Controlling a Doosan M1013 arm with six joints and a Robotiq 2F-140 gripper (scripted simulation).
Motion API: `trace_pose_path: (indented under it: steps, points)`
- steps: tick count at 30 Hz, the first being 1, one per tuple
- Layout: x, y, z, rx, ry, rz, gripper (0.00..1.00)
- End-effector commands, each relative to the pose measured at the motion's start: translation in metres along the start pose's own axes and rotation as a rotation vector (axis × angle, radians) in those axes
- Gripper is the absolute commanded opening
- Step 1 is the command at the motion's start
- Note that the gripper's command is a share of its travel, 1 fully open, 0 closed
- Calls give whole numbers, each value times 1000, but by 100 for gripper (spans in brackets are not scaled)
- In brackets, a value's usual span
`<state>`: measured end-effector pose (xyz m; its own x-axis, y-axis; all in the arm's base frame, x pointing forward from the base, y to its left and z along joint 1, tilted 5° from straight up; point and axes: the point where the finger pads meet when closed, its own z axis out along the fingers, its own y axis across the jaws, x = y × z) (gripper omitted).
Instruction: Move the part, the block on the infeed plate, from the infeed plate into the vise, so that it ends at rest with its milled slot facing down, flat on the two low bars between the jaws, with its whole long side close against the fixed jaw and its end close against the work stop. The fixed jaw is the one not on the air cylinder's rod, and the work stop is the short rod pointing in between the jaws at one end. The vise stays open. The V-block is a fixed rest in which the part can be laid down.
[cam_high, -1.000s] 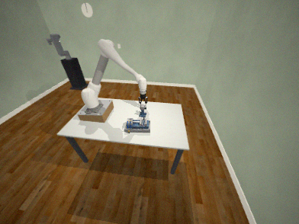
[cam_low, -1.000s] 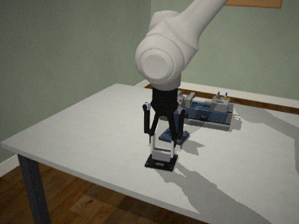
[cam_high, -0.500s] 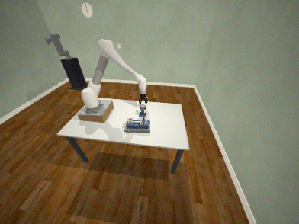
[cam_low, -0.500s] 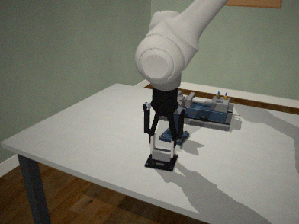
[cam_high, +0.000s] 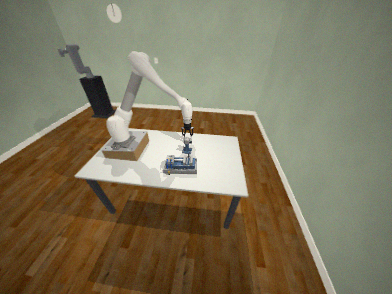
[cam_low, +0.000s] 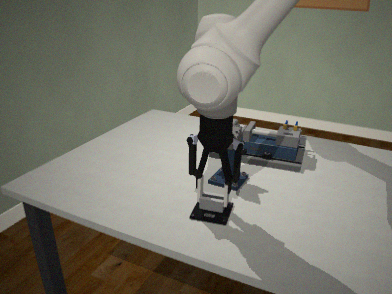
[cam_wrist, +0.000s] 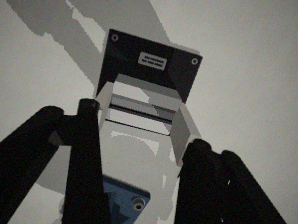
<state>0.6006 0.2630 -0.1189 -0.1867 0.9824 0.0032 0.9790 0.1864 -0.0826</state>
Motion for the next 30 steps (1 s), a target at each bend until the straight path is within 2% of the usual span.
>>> trace_pose_path:
  steps: [1,14,30]
  points:
    - [2,-2,1,3,1,-10,0]
    - [2,-2,-14,2,1,-10,0]
    - [2,-1,-59,2,1,-10,0]
